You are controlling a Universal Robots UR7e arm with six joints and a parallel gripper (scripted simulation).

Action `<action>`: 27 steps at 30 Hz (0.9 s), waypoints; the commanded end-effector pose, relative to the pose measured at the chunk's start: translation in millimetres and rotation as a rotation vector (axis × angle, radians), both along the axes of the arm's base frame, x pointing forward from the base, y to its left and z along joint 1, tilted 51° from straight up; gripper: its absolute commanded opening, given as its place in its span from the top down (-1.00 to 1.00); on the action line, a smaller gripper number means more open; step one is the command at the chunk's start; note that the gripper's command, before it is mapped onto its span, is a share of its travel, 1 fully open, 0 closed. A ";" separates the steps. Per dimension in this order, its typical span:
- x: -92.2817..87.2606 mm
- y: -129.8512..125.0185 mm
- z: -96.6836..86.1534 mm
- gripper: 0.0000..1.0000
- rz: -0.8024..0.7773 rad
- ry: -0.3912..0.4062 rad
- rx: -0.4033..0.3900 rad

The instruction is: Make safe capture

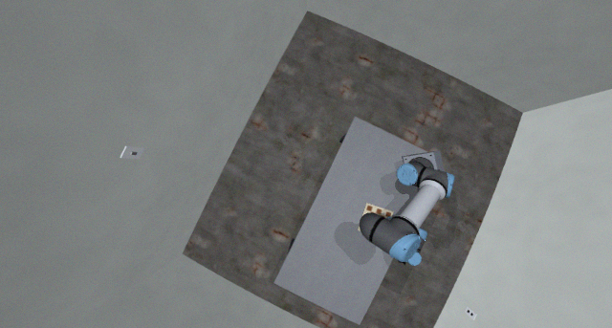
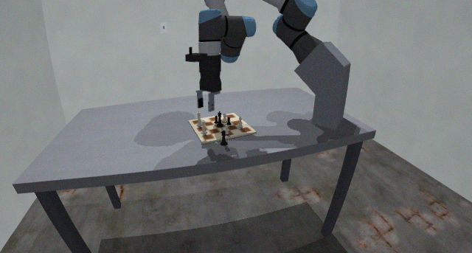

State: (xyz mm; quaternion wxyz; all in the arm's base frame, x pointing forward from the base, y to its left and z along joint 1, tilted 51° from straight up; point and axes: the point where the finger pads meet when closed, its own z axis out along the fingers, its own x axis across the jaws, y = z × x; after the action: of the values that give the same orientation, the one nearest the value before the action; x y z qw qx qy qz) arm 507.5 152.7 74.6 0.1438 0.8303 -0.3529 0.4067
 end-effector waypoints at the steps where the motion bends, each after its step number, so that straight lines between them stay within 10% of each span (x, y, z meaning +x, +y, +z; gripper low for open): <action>1: 1.8 -5.5 8.0 -1.00 -0.130 -0.093 0.105; 27: 2.2 -26.2 28.5 -1.00 -0.457 -0.370 0.401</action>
State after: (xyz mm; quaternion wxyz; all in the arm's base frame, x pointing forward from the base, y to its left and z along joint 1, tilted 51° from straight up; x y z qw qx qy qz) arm 509.8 127.6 101.4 0.0063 0.6655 -0.6098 0.4304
